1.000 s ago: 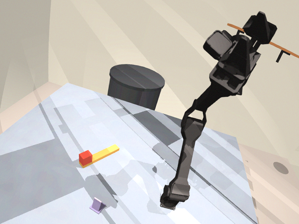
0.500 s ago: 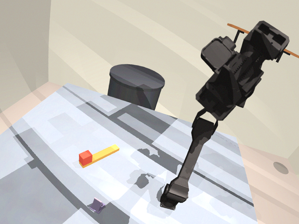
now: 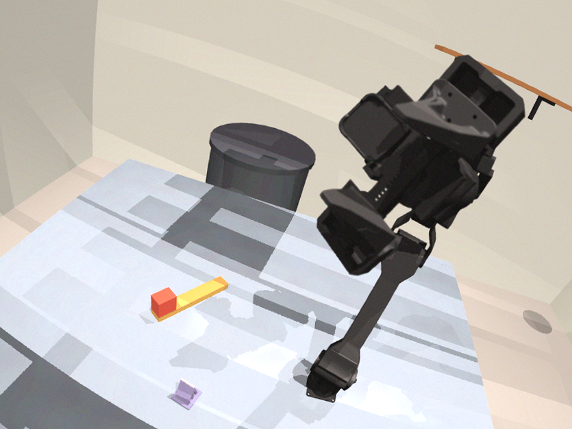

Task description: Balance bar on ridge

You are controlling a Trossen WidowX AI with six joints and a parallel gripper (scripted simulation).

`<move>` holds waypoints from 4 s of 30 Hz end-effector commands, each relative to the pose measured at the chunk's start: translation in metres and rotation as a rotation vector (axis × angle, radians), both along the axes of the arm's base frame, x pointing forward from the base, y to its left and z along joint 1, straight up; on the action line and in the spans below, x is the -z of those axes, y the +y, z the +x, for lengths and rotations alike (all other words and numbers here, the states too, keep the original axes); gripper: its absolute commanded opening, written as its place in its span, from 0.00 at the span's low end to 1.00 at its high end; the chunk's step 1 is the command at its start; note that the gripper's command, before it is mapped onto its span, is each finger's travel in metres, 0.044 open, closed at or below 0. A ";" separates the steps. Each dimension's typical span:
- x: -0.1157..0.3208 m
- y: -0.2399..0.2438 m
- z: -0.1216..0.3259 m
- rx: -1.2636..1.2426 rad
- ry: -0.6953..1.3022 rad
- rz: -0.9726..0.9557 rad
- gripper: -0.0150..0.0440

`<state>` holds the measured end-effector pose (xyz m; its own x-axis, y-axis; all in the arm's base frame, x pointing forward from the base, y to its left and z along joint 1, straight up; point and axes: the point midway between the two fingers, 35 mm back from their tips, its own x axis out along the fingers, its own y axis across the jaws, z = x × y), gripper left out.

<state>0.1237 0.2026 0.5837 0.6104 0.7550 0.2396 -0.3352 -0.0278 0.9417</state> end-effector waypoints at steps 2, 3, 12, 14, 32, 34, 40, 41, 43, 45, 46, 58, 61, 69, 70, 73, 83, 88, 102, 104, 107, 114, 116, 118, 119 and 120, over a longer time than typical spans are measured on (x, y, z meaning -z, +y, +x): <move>0.013 0.008 0.018 0.046 0.035 -0.049 0.79; 0.016 0.009 0.022 0.057 0.042 -0.060 0.79; 0.044 0.017 0.062 0.162 0.119 -0.156 0.79; 0.052 0.018 0.072 0.185 0.145 -0.178 0.79; 0.124 -0.003 0.155 0.387 0.396 -0.319 0.79; 0.132 -0.007 0.164 0.411 0.427 -0.333 0.79; 0.158 -0.024 0.189 0.483 0.525 -0.370 0.79; 0.163 -0.028 0.193 0.495 0.544 -0.375 0.79; 0.172 -0.034 0.201 0.519 0.582 -0.384 0.79; 0.181 -0.041 0.208 0.543 0.622 -0.392 0.79; 0.186 -0.045 0.212 0.555 0.641 -0.395 0.79; 0.241 -0.097 0.247 0.701 0.891 -0.414 0.79; 0.255 -0.112 0.253 0.737 0.955 -0.414 0.79; 0.290 -0.153 0.264 0.829 1.123 -0.410 0.79; 0.294 -0.158 0.265 0.840 1.145 -0.407 0.79; 0.307 -0.174 0.266 0.874 1.212 -0.395 0.79; 0.347 -0.227 0.263 0.981 1.447 -0.332 0.79; 0.366 -0.253 0.256 1.032 1.570 -0.283 0.79; 0.414 -0.319 0.225 1.157 1.916 -0.100 0.79; 0.417 -0.324 0.221 1.168 1.949 -0.079 0.79; 0.419 -0.325 0.220 1.169 1.953 -0.077 0.79; 0.453 -0.327 0.225 1.169 1.953 -0.077 0.79; 0.466 -0.327 0.225 1.169 1.953 -0.077 0.79; 0.479 -0.327 0.225 1.169 1.953 -0.077 0.79; 0.486 -0.327 0.225 1.169 1.953 -0.077 0.79; 0.492 -0.327 0.224 1.169 1.953 -0.077 0.79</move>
